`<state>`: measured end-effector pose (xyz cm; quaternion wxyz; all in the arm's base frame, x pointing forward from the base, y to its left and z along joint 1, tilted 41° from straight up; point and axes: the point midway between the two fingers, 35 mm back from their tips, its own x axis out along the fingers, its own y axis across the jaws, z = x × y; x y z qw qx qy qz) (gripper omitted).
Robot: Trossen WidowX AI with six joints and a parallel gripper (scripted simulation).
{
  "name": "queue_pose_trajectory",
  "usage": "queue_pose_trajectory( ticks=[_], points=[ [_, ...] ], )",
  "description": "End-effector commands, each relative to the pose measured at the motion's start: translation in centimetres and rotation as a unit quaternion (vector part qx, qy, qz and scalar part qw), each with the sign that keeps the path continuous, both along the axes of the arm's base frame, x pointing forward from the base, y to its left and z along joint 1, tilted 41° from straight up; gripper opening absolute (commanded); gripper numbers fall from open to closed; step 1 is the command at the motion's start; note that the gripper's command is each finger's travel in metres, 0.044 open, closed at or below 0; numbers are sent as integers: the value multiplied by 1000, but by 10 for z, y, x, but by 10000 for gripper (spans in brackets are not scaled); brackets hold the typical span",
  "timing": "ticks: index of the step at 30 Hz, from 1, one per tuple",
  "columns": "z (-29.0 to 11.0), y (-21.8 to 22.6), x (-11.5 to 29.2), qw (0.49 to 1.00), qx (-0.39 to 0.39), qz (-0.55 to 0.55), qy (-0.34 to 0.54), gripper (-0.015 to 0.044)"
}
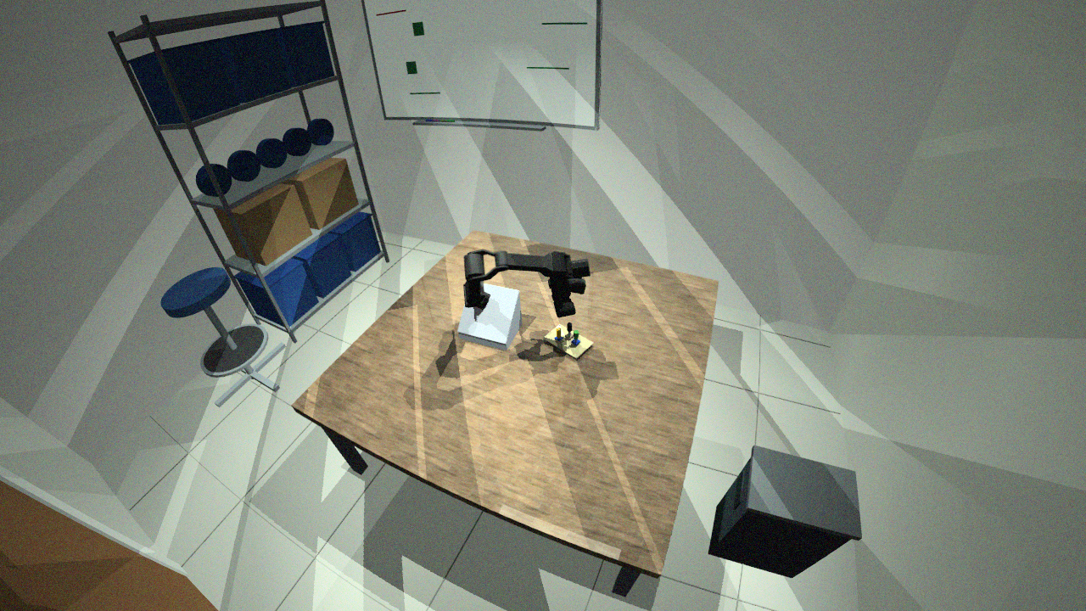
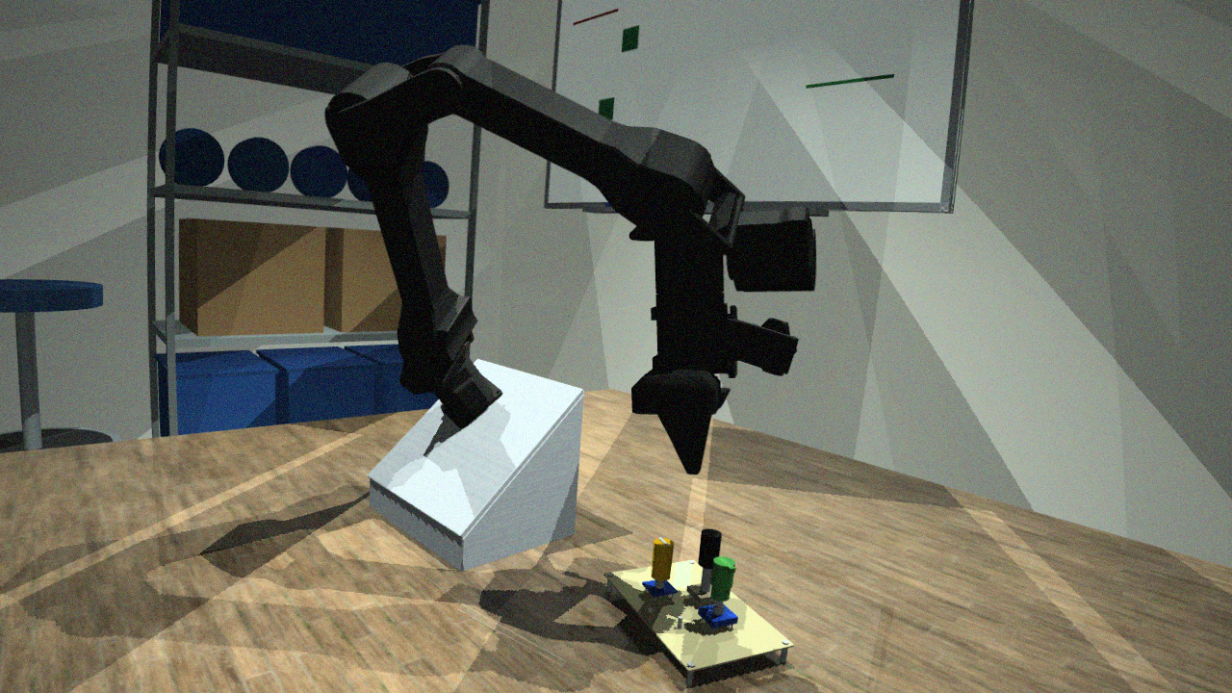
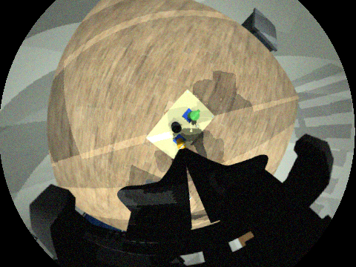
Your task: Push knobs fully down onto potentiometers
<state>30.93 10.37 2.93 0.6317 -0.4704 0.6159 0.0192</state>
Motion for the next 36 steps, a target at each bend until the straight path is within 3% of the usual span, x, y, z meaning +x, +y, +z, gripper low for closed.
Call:
queue_pose_trajectory(
  ticks=[1, 36],
  points=[
    [-7, -17, -4, 998, -38, 16, 48, 0],
    [-40, -50, 0, 996, -53, 23, 68, 0]
  ],
)
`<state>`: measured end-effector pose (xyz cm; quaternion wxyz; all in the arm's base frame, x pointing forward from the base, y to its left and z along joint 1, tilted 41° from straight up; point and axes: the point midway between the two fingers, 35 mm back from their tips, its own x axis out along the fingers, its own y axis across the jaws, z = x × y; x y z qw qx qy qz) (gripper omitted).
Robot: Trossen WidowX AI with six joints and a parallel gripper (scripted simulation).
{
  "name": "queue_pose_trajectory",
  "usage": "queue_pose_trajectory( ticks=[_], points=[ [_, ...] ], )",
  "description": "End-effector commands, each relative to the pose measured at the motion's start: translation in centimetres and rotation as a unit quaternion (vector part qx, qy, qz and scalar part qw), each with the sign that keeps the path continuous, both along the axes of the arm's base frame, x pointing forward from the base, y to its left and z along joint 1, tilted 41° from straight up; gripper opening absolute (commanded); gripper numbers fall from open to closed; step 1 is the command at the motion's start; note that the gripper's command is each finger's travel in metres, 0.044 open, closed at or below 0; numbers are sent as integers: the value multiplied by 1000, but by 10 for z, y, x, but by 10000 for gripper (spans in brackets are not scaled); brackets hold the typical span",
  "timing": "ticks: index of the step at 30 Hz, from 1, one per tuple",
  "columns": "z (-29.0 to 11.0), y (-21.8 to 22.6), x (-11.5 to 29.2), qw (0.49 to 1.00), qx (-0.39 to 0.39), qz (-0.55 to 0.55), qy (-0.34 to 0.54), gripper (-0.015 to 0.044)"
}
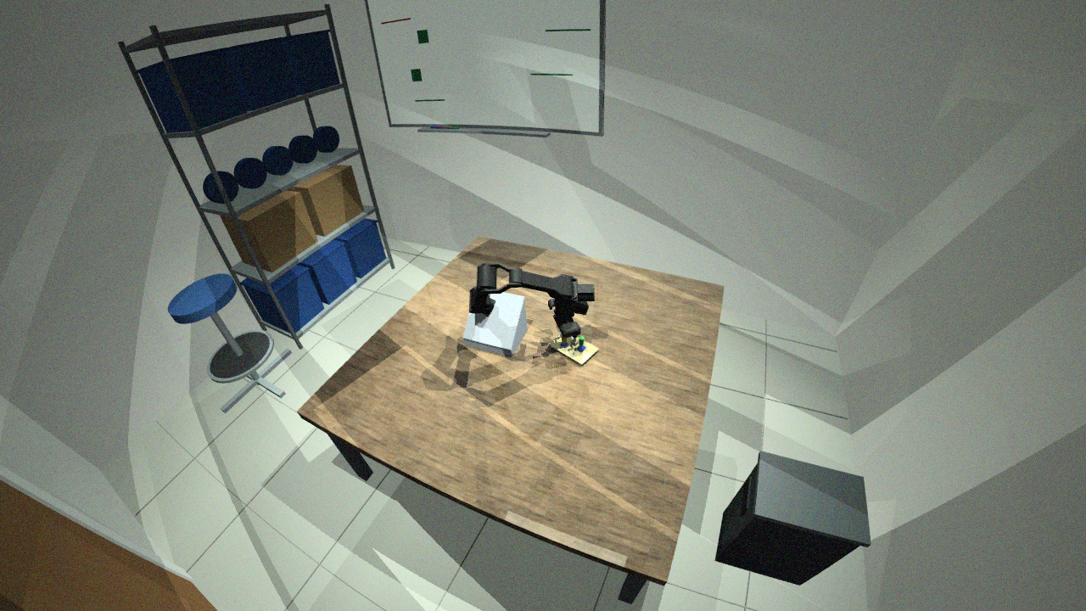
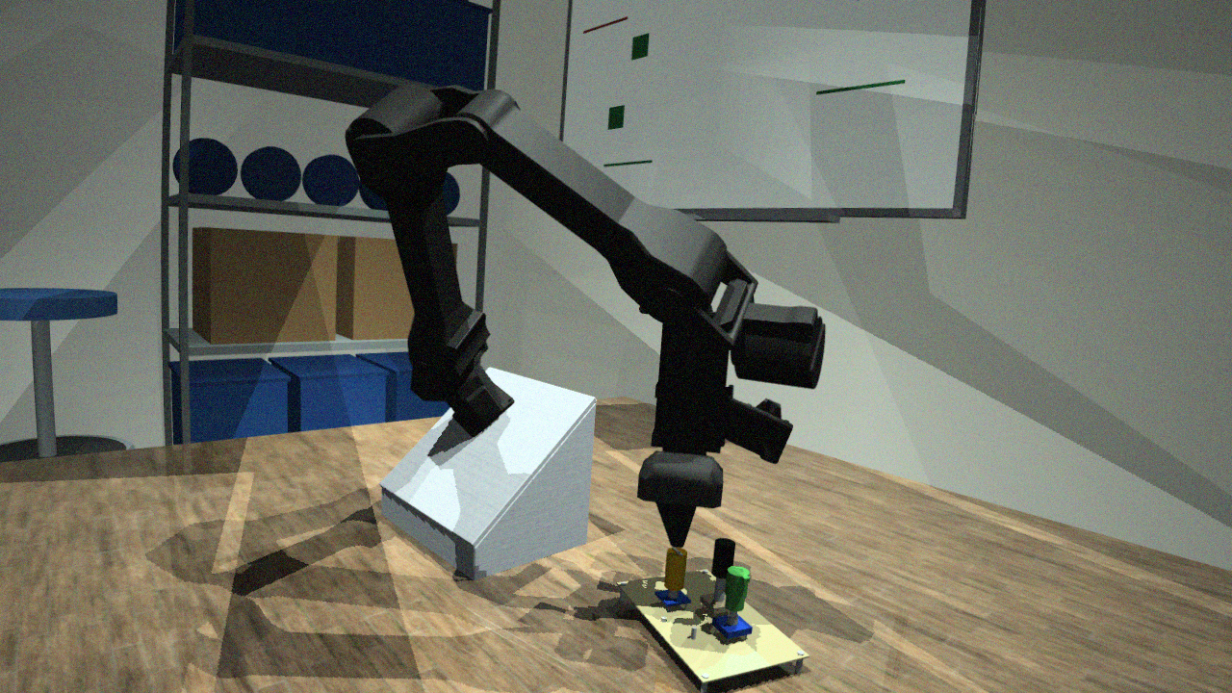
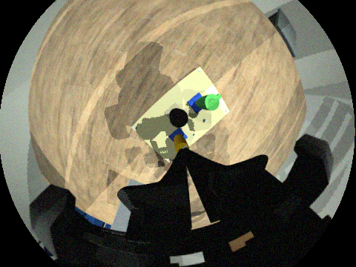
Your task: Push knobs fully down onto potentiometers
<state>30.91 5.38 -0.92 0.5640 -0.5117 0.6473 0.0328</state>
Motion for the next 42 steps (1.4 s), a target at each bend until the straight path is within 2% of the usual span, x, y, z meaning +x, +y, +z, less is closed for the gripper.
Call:
queue_pose_trajectory(
  ticks=[1, 42],
  points=[
    [-1, 0, 0, 1000, -3, 2, 1, 0],
    [-5, -3, 1, 1000, -3, 2, 1, 0]
  ],
)
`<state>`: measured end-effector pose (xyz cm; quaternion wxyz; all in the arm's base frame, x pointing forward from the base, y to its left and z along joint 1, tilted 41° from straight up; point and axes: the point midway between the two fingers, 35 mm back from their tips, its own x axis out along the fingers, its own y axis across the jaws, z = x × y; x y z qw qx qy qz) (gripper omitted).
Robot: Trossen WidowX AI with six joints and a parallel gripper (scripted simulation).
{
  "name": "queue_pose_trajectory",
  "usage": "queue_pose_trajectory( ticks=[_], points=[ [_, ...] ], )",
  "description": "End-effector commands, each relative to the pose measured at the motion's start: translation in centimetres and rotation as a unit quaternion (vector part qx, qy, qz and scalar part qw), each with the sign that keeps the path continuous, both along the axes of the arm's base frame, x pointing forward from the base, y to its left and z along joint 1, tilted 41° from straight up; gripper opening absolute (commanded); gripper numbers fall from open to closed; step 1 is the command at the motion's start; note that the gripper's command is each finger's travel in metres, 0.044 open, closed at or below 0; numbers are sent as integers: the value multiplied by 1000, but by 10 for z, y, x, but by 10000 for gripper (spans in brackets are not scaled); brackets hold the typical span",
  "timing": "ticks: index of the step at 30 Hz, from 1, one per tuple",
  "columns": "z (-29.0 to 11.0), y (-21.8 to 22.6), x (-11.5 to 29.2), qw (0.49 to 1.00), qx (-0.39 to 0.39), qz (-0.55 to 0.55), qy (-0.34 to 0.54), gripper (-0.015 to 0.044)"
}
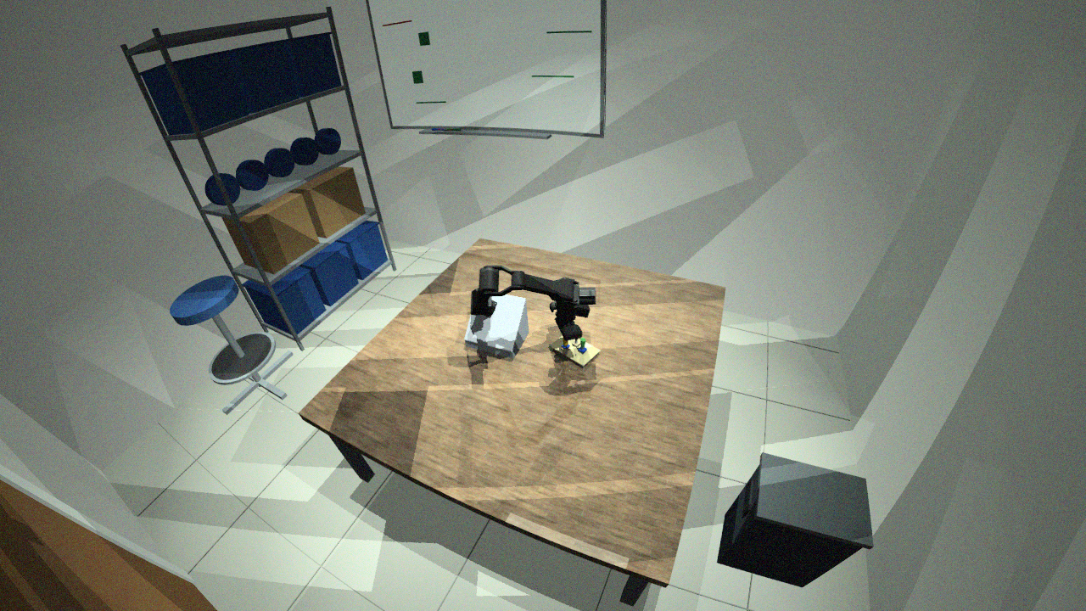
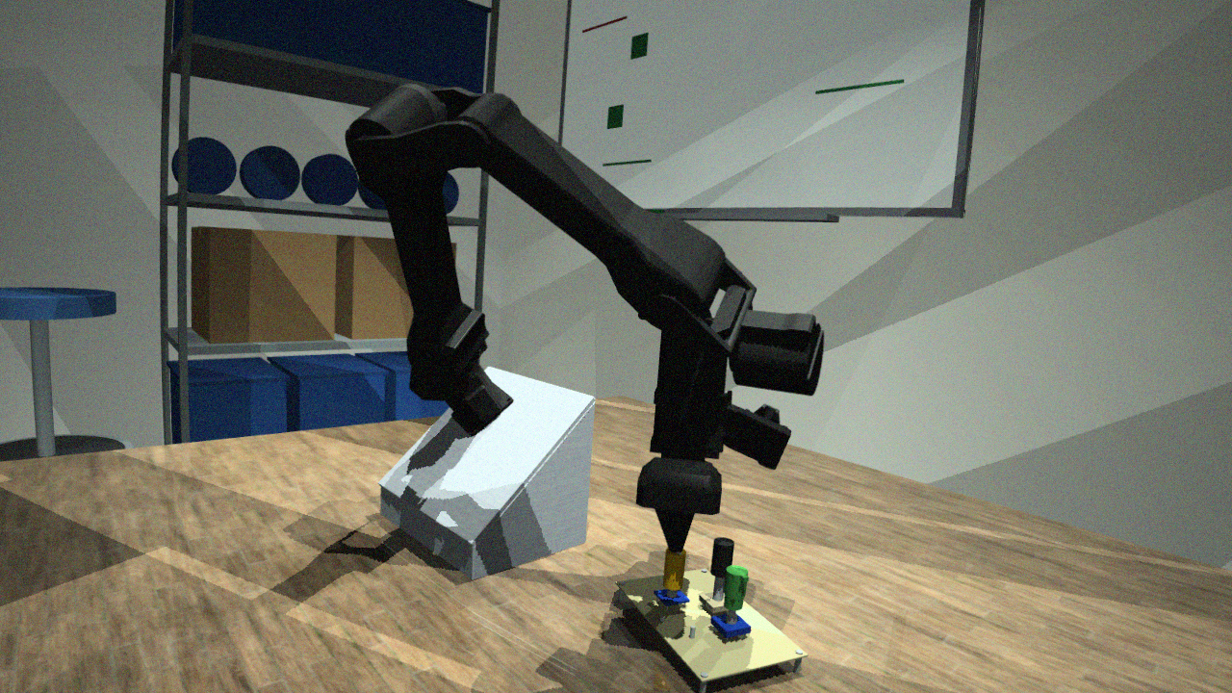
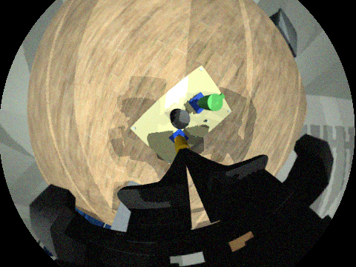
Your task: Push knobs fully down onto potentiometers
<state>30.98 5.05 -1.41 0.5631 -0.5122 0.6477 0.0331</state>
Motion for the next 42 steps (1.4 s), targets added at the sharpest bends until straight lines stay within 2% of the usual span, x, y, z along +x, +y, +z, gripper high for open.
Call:
queue_pose_trajectory(
  ticks=[1, 42],
  points=[
    [0, 0, 0, 1000, -2, 2, 0, 0],
    [-3, -3, 1, 1000, -2, 2, 0, 0]
  ],
)
